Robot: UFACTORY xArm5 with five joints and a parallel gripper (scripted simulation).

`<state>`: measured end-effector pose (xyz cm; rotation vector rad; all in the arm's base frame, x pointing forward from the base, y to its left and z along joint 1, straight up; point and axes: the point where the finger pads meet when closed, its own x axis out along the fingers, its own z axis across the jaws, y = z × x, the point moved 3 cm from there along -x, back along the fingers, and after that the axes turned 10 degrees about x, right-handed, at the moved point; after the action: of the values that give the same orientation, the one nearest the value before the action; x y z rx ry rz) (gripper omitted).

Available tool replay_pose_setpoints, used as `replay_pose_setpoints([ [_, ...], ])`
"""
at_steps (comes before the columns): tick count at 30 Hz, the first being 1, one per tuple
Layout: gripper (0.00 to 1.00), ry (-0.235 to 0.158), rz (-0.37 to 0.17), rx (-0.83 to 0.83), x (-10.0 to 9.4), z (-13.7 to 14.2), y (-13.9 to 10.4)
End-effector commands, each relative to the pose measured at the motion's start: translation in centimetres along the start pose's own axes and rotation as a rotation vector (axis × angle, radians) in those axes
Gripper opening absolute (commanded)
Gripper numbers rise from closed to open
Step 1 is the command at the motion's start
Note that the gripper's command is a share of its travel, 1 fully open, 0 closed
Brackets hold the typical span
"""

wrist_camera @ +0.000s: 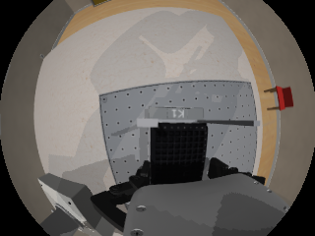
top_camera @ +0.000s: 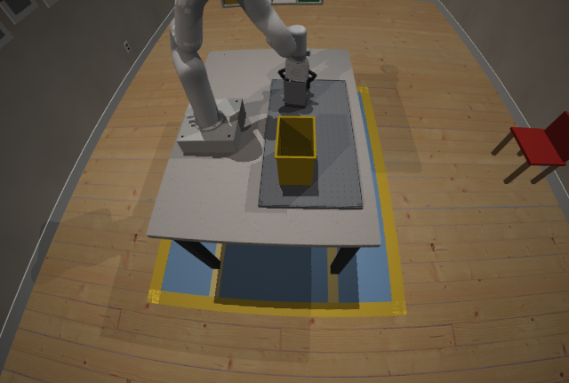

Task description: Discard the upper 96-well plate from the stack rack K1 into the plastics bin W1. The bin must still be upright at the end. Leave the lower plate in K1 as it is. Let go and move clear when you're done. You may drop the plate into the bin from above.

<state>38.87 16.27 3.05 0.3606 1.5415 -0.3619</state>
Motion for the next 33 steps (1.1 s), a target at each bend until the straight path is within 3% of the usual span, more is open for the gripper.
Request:
replay_pose_setpoints([
  [1, 1.0, -0.002, 0.002, 0.0, 0.1, 0.1, 0.1],
  [33, 1.0, -0.002, 0.002, 0.0, 1.8, 0.1, 0.1],
])
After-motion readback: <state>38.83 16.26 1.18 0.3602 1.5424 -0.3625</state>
